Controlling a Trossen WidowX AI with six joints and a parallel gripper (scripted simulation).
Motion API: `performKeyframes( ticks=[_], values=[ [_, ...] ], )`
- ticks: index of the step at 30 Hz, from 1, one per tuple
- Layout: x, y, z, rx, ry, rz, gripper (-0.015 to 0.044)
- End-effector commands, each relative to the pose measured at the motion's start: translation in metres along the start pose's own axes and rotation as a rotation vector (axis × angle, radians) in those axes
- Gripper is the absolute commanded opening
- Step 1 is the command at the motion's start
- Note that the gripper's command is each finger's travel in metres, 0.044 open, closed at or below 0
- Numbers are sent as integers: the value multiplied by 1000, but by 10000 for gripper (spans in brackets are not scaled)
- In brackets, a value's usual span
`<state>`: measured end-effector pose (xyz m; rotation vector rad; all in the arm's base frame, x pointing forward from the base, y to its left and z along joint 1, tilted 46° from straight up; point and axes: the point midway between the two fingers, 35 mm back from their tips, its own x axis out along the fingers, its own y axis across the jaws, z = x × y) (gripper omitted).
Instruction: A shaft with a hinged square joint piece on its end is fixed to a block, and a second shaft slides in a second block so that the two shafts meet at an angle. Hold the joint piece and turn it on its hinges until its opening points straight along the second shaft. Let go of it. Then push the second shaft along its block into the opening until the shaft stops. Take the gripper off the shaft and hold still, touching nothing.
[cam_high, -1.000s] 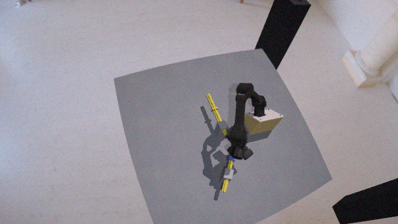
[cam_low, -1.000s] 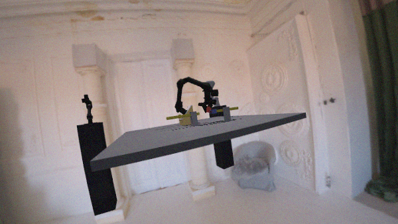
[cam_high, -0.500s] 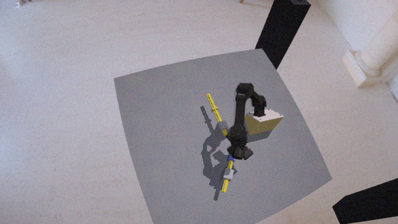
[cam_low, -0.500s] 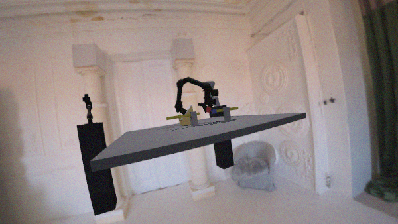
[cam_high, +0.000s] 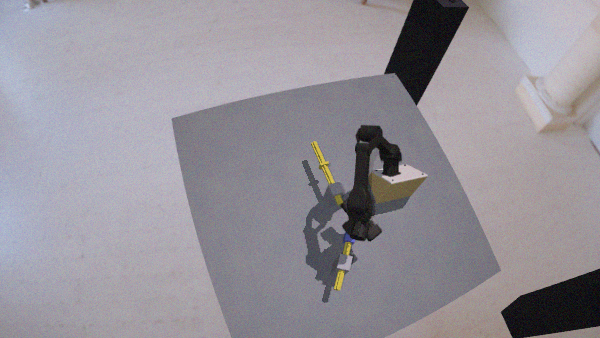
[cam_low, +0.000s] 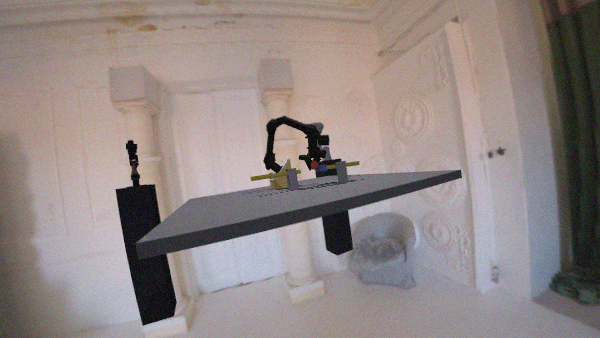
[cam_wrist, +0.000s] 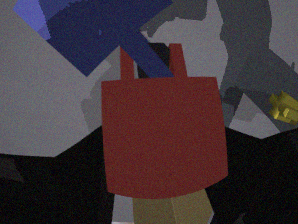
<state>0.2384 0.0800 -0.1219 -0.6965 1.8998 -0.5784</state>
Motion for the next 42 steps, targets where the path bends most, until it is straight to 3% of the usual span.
performKeyframes(
  ticks=[1,25,27,32,38,42],
  values=[
    [0,0,1,-4,-3,-1,182],
    [0,0,1,-4,-3,-1,182],
    [0,0,0,-1,0,0,147],
    [0,0,0,-1,0,0,147],
    [0,0,0,-1,0,0,0],
    [0,0,0,-1,0,0,0]
  ],
)
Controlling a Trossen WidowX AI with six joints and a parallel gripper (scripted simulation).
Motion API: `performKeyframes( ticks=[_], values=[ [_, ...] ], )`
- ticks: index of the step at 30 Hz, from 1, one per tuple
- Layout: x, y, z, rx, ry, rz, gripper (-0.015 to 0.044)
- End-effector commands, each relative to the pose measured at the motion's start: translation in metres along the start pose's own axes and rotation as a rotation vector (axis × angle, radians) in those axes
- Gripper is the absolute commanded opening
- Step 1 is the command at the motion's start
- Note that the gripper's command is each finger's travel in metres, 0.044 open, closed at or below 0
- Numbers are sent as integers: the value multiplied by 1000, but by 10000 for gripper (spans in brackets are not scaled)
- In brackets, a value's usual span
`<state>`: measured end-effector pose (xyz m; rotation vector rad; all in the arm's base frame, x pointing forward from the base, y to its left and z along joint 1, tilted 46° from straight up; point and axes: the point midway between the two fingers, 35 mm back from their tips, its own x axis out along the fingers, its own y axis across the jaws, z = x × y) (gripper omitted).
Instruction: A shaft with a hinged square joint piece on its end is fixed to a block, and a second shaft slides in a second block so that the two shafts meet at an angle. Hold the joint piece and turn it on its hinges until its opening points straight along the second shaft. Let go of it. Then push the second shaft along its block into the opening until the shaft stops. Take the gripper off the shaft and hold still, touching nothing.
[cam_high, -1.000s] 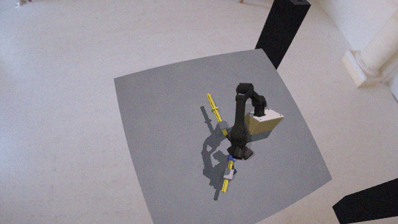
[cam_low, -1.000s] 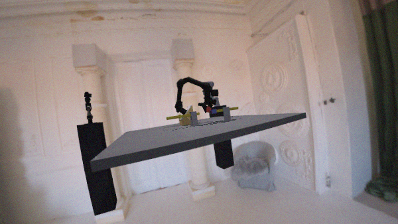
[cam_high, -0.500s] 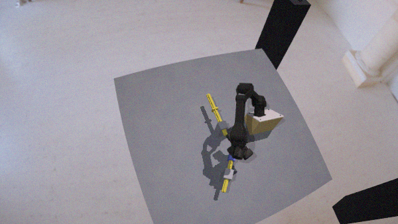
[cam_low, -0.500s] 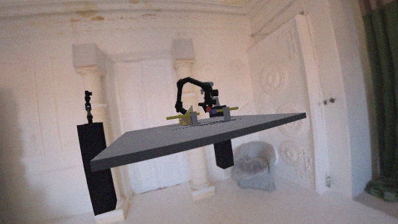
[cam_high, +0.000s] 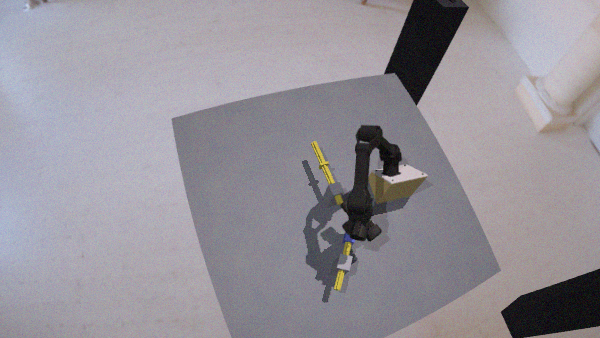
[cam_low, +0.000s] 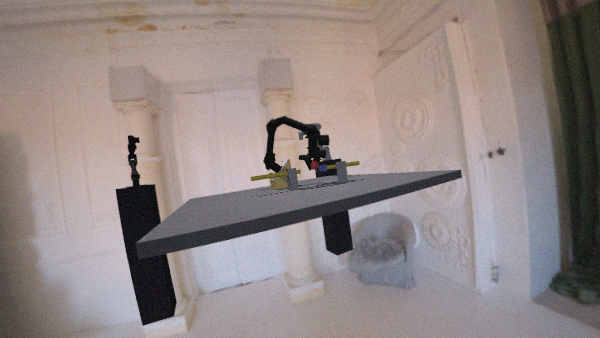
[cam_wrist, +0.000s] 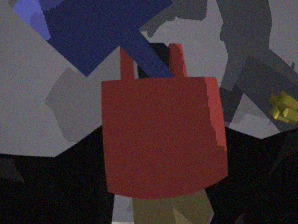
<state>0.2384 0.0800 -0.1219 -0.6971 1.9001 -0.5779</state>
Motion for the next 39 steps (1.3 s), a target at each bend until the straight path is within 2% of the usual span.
performKeyframes(
  ticks=[1,39],
  values=[
    [0,0,0,-5,-3,-1,0],
    [15,-24,1,-572,-354,-10,0]
  ],
)
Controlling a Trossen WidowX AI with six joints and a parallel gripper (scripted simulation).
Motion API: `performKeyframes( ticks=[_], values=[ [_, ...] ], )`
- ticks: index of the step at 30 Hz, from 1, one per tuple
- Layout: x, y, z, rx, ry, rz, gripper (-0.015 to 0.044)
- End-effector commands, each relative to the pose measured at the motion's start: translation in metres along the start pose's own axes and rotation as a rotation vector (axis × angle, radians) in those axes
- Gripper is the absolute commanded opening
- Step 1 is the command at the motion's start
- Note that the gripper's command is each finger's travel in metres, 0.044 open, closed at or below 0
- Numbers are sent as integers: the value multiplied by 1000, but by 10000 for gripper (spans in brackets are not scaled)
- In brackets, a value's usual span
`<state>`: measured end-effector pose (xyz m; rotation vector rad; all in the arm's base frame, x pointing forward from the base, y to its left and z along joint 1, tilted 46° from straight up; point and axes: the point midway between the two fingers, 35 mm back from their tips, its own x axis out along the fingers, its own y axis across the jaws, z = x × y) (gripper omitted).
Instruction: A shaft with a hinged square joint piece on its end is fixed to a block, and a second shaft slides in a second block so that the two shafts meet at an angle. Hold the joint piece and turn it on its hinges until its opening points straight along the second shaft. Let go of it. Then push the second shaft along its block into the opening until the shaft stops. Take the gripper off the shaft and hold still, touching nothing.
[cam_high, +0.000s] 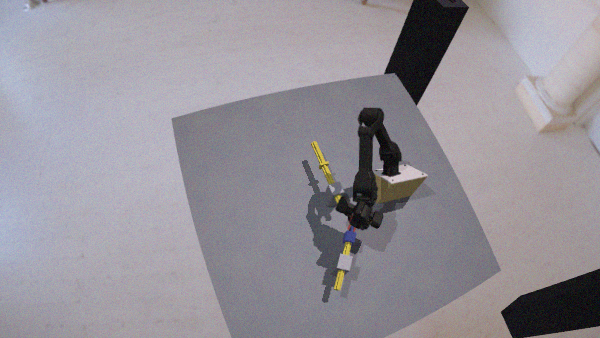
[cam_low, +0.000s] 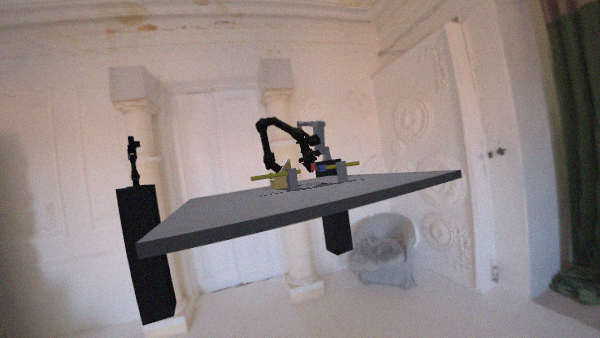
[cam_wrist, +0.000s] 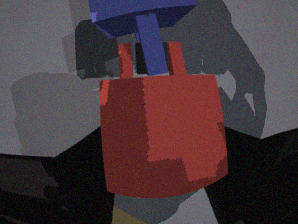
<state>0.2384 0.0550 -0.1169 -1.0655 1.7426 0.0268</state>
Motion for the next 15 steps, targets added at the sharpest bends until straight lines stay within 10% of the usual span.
performKeyframes(
  ticks=[1,15],
  values=[
    [2,-3,-1,-72,-45,11,0],
    [6,-10,-1,-213,-130,38,0]
  ],
)
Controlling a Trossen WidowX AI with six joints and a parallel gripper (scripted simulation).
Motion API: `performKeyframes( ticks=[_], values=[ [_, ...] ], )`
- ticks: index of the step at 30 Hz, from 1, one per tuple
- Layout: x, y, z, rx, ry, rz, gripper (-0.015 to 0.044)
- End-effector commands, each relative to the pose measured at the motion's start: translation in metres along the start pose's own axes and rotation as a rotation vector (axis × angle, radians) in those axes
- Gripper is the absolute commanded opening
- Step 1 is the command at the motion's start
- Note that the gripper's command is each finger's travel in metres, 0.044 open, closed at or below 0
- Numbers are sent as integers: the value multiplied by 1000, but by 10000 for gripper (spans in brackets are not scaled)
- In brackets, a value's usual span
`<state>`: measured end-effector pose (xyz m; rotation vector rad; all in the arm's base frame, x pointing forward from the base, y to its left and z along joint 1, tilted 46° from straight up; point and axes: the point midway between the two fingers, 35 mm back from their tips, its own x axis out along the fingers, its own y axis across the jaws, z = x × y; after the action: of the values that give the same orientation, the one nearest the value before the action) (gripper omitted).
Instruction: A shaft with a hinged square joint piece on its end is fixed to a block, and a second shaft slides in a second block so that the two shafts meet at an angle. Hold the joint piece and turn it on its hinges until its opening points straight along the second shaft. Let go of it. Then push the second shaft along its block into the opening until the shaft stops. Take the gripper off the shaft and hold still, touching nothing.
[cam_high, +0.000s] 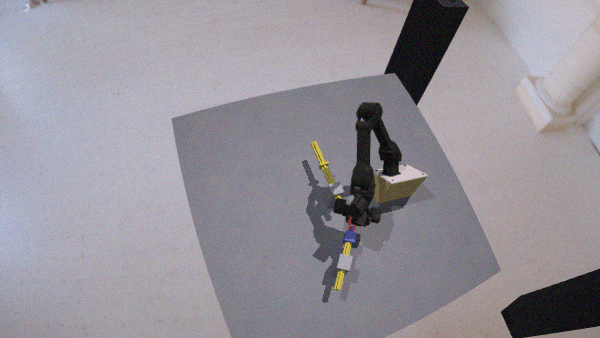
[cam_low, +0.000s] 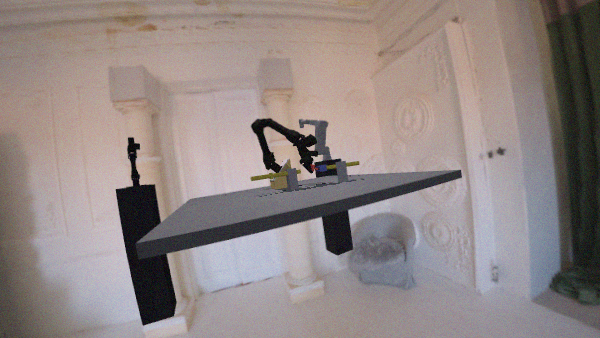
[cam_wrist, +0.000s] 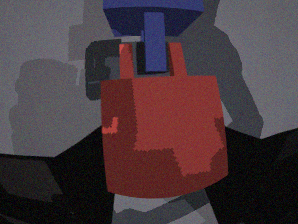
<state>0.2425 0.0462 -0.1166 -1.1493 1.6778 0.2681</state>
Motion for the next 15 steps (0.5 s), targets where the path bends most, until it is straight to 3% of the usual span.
performKeyframes(
  ticks=[1,15],
  values=[
    [1,-1,0,-24,-16,6,0],
    [1,-1,0,-31,-22,6,0]
  ],
)
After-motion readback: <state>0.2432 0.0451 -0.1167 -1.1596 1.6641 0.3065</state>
